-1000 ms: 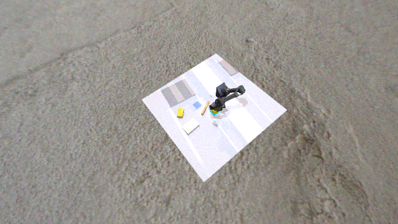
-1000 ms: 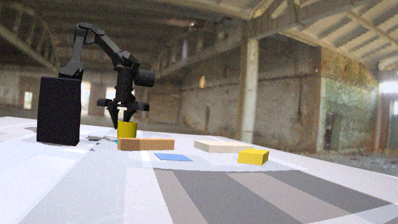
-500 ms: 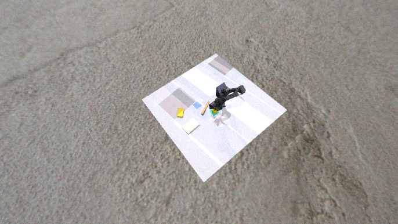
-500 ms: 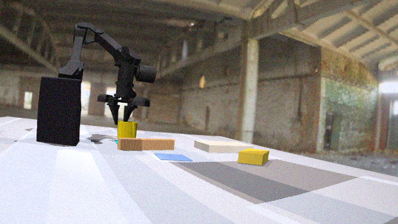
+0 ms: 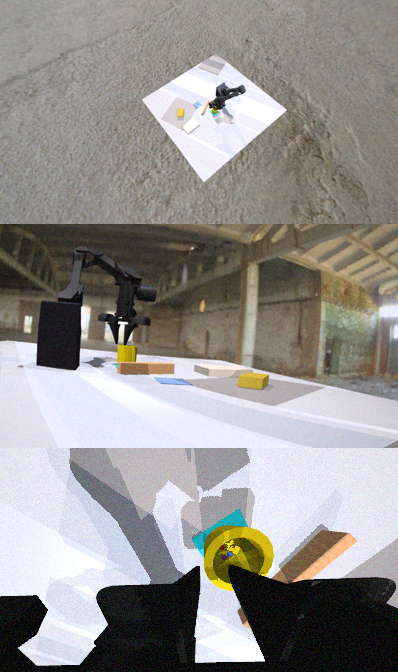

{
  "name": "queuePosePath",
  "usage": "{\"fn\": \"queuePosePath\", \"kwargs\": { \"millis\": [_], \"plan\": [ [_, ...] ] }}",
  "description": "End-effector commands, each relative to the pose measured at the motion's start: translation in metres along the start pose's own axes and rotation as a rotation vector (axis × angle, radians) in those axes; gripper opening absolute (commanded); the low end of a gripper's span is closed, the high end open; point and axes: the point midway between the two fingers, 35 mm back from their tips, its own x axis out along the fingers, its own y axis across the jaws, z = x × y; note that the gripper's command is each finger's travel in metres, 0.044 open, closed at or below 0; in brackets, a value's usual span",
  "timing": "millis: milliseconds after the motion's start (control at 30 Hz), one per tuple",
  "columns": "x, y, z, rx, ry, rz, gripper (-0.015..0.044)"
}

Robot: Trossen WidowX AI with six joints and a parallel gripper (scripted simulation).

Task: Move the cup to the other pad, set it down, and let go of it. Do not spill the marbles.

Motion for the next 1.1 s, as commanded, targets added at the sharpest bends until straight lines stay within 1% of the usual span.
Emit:
{"fn": "queuePosePath", "kwargs": {
  "millis": [0,500,533,867,1067],
  "plan": [
    [-0.007,-0.001,0.001,-0.006,-0.008,-0.007,0.0146],
    [-0.020,0.001,-0.003,-0.004,-0.009,-0.006,0.0146],
    [-0.016,0.001,-0.004,0.000,0.000,0.000,0.0173],
    [-0.019,0.000,-0.004,0.000,0.000,-0.001,0.0435],
    [-0.038,-0.001,-0.004,-0.001,0.001,-0.005,0.0440]
  ]
}}
